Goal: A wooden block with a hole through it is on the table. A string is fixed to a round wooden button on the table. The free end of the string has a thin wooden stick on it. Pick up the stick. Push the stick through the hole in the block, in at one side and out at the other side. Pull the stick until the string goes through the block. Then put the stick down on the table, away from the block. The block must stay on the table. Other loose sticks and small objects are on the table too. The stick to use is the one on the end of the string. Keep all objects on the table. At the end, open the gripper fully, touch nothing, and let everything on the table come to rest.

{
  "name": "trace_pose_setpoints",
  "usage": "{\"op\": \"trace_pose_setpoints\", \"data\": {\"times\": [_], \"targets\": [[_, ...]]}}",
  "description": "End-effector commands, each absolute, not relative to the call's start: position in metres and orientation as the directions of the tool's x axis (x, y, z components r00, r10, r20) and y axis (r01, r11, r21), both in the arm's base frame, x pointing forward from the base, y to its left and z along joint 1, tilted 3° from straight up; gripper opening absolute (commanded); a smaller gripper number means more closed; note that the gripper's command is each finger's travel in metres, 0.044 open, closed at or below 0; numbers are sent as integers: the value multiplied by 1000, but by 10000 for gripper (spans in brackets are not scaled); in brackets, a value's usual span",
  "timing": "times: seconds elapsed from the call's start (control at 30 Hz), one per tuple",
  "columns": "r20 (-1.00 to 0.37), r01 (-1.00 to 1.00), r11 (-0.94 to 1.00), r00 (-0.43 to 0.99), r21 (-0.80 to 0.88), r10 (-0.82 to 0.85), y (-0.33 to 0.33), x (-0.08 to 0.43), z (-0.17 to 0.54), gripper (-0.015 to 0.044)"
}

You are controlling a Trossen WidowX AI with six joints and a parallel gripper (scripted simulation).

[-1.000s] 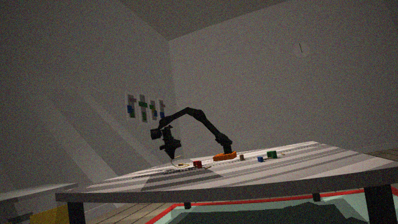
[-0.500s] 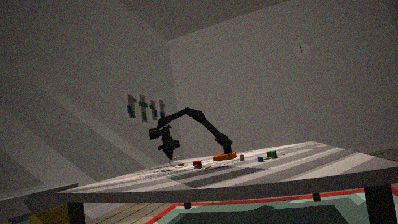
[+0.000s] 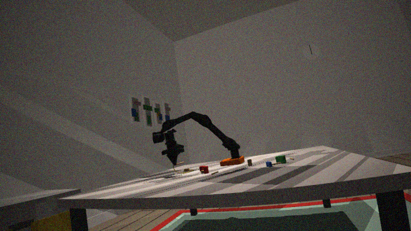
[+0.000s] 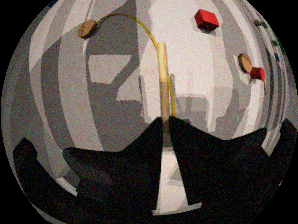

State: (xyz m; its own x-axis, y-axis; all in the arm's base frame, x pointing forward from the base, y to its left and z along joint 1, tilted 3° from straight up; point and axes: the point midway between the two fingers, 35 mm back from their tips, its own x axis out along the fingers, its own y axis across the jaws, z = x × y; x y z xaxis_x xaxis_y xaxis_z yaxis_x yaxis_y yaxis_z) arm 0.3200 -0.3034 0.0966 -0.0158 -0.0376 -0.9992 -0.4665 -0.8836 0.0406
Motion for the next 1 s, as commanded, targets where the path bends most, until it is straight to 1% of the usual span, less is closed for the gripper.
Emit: {"op": "trace_pose_setpoints", "data": {"times": [0.0,0.97], "targets": [[-999,-467,-884,-11,34,-33,-302,326,95,0],[-998,-472,-881,43,23,-49,-297,362,96,0]]}}
